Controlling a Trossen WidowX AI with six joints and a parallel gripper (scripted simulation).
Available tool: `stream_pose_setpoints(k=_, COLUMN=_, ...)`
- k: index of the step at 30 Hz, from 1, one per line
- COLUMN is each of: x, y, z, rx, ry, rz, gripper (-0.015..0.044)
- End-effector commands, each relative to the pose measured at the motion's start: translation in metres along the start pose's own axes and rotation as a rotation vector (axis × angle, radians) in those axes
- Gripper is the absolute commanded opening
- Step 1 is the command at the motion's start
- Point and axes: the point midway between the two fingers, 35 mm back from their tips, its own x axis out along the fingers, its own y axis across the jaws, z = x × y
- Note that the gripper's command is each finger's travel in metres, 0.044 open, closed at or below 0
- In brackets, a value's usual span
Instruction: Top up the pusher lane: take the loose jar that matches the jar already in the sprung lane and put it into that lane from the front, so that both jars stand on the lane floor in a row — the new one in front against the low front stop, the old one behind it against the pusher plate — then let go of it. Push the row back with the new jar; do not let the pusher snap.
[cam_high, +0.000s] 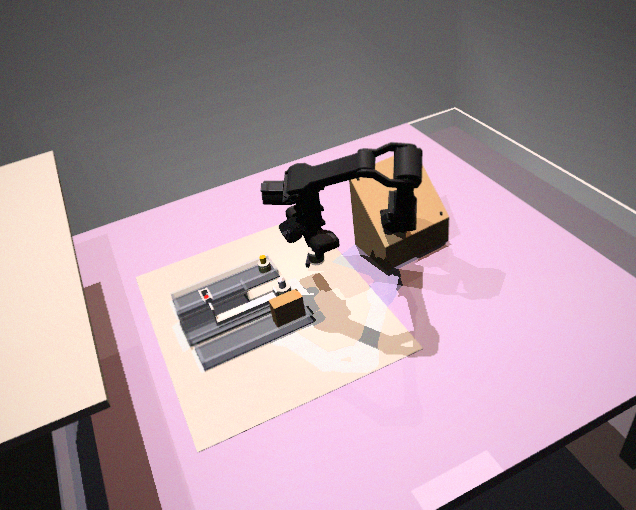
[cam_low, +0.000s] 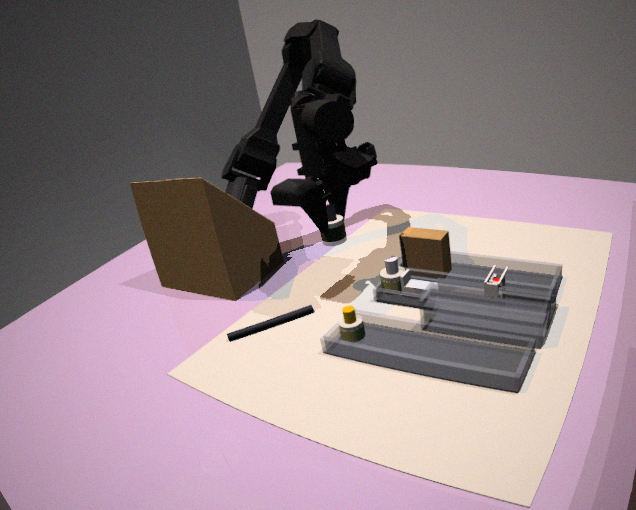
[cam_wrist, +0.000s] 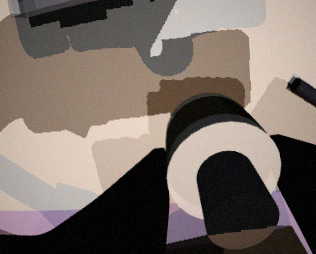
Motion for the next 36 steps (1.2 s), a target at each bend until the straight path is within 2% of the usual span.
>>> stream_pose_setpoints(k=1, x=0.010, y=-0.002, z=0.022, rx=-0.008, ry=-0.003, rz=0.003, gripper=0.0000)
stream_pose_setpoints(k=8, x=0.031, y=-0.003, z=0.055, rx=-0.018, ry=-0.004, rz=0.013, gripper=0.0000)
stream_pose_setpoints(k=20, x=0.055, y=-0.002, z=0.057, rx=-0.019, ry=-0.004, rz=0.014, gripper=0.0000)
stream_pose_setpoints(k=36, x=0.056, y=-0.002, z=0.061, rx=-0.019, ry=-0.004, rz=0.014, gripper=0.0000)
